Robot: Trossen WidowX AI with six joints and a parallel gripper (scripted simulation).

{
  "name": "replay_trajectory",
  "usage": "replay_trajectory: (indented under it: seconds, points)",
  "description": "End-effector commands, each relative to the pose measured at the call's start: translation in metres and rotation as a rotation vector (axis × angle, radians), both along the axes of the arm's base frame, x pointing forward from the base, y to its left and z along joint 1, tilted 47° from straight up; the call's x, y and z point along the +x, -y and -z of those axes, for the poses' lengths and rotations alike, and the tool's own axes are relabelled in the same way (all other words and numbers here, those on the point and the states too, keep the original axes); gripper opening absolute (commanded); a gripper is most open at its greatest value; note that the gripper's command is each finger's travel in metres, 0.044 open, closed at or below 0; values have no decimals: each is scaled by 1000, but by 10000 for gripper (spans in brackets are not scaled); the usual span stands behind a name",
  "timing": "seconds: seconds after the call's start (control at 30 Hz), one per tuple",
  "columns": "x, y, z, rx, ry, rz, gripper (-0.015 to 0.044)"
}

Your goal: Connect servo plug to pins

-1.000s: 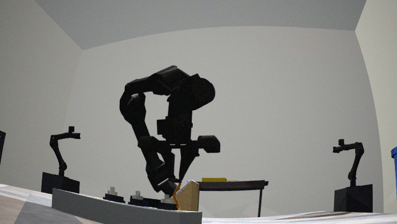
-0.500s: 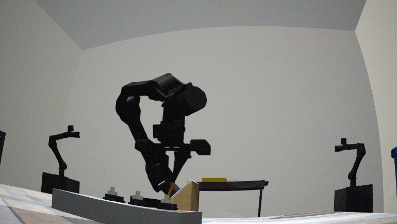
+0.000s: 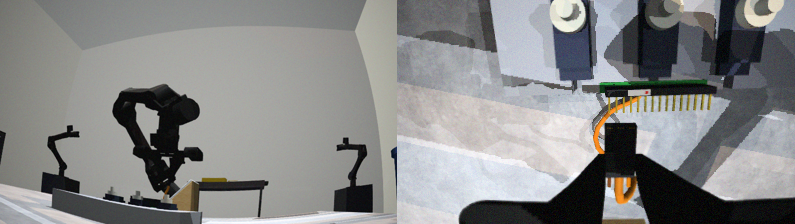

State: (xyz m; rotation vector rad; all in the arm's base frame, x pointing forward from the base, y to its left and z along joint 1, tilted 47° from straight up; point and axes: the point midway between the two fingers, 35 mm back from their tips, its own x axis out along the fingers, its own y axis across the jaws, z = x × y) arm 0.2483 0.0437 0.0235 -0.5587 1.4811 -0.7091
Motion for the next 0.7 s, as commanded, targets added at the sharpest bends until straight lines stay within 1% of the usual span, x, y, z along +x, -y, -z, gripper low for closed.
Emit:
replay_trajectory:
  seconds: [0.0, 0.3, 0.47, 0.67]
  points:
    - [-15, 6, -1, -1, -10, -1, 0]
    - [-48, 21, -5, -2, -25, -14, 0]
    - [-51, 26, -1, -2, -27, -15, 0]
    - [-52, 46, 17, -2, -26, -15, 0]
